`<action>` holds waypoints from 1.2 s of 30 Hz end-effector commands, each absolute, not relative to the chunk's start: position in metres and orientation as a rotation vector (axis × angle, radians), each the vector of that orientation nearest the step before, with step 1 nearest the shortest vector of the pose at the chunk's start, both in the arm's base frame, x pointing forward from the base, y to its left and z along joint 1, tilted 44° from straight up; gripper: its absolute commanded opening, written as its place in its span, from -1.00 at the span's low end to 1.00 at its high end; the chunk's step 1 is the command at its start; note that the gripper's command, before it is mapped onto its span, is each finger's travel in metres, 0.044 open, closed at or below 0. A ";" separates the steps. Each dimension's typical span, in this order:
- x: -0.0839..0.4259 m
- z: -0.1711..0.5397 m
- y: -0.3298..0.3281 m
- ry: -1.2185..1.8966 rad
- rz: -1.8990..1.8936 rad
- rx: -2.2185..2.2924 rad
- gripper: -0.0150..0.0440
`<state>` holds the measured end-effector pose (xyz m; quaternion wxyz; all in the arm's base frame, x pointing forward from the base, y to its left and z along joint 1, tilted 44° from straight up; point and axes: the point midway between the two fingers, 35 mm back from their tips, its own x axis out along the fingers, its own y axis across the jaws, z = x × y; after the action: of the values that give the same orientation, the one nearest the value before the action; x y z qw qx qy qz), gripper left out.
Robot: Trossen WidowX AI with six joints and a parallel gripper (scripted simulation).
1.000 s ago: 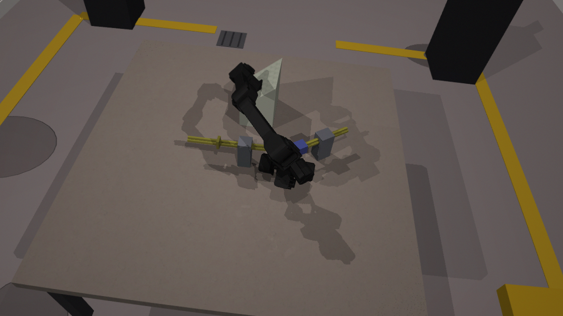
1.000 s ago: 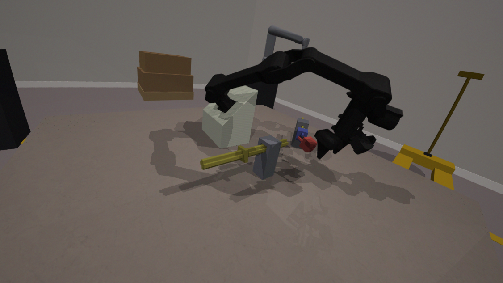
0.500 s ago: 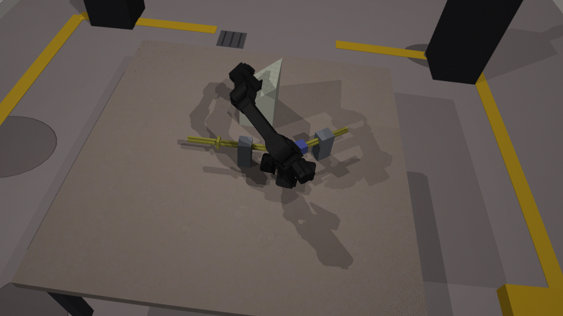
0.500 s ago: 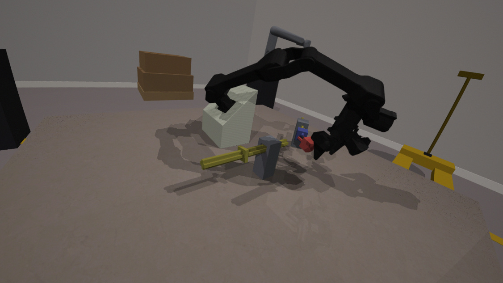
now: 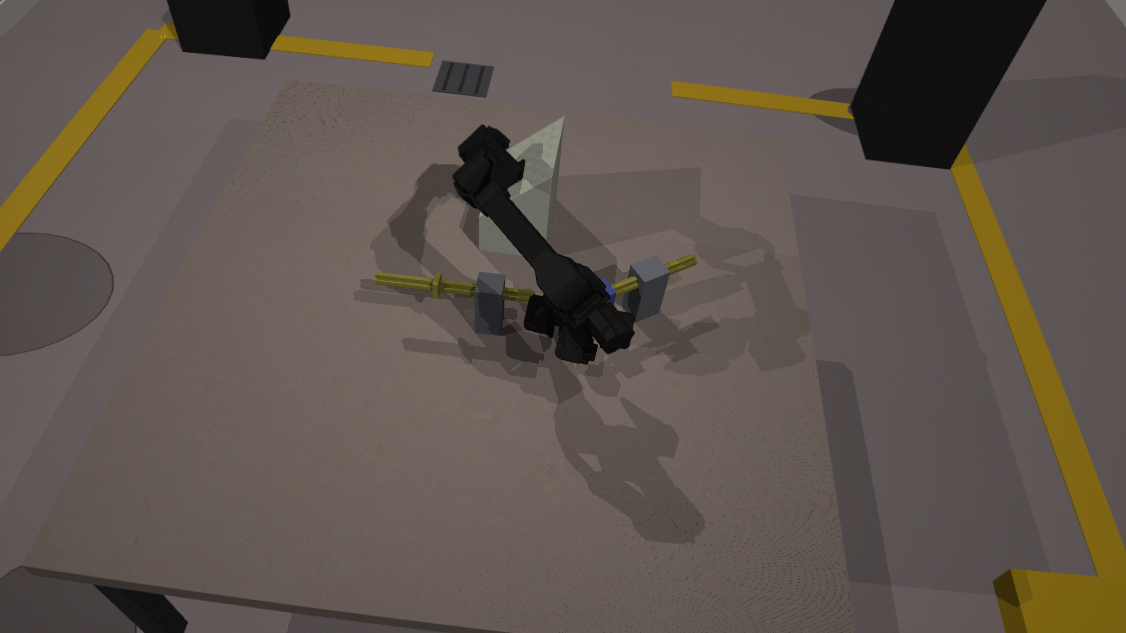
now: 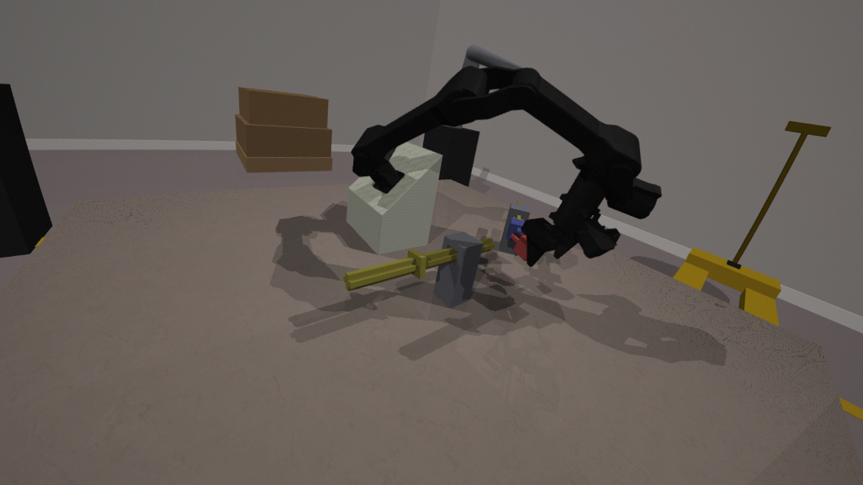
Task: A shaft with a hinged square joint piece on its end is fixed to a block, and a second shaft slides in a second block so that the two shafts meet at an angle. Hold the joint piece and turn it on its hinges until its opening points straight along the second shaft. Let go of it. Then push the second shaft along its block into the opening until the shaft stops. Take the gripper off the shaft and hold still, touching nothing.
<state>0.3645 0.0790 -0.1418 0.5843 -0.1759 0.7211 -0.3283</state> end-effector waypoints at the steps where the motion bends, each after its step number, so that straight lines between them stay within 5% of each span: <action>1: 0.355 -0.142 0.081 1.683 -0.768 -0.402 1.00; 34: 0.326 -0.164 0.061 1.684 -0.769 -0.406 1.00; 36: 0.326 -0.164 0.061 1.684 -0.769 -0.406 0.82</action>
<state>0.3265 0.0626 -0.1630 0.5833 -0.1692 0.7221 -0.3313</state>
